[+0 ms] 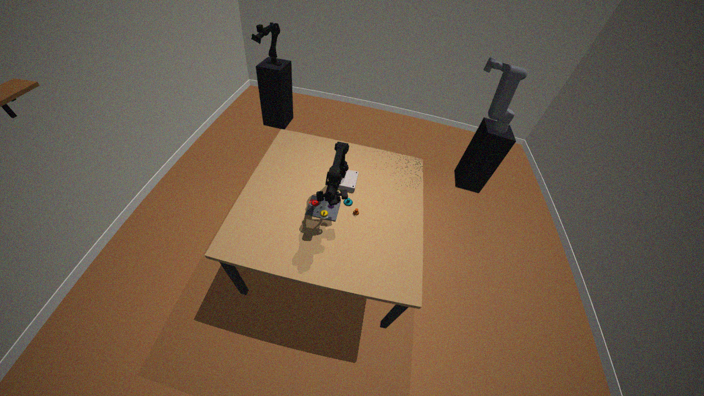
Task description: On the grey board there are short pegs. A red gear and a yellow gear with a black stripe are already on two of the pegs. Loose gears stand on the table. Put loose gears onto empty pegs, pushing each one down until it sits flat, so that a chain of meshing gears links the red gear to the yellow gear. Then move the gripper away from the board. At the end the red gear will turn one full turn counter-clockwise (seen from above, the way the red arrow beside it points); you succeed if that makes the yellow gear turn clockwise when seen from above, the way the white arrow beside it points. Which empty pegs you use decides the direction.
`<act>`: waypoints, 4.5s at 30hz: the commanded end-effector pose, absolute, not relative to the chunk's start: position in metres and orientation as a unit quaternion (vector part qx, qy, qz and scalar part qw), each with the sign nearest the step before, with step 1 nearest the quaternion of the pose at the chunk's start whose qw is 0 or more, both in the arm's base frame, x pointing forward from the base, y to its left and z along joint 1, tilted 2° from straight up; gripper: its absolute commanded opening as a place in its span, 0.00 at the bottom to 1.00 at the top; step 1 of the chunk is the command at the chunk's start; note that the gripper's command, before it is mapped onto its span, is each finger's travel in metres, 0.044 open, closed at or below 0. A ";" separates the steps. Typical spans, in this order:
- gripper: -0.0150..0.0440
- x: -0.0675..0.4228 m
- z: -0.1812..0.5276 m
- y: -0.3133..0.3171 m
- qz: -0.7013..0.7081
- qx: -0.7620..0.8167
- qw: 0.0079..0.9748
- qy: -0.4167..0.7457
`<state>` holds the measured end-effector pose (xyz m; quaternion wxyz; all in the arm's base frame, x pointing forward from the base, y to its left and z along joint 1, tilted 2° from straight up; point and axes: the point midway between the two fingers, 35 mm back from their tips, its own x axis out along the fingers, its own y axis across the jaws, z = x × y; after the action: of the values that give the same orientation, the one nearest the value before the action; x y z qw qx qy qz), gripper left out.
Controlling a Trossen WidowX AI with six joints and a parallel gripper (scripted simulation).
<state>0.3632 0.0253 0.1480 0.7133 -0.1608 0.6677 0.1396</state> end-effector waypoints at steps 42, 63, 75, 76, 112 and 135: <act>0.25 0.344 0.100 -0.089 0.139 -0.164 0.712 0.668; 0.25 0.342 0.100 -0.092 0.138 -0.164 0.712 0.669; 0.25 0.343 0.092 -0.092 0.182 -0.211 0.700 0.658; 0.25 0.343 0.090 -0.092 0.189 -0.218 0.697 0.656; 0.25 0.346 0.055 -0.093 0.081 -0.103 0.723 0.678; 0.39 0.346 0.050 -0.094 0.212 -0.243 0.689 0.649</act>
<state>0.3454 -0.0937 0.0502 0.6873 -0.2467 0.6480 0.2167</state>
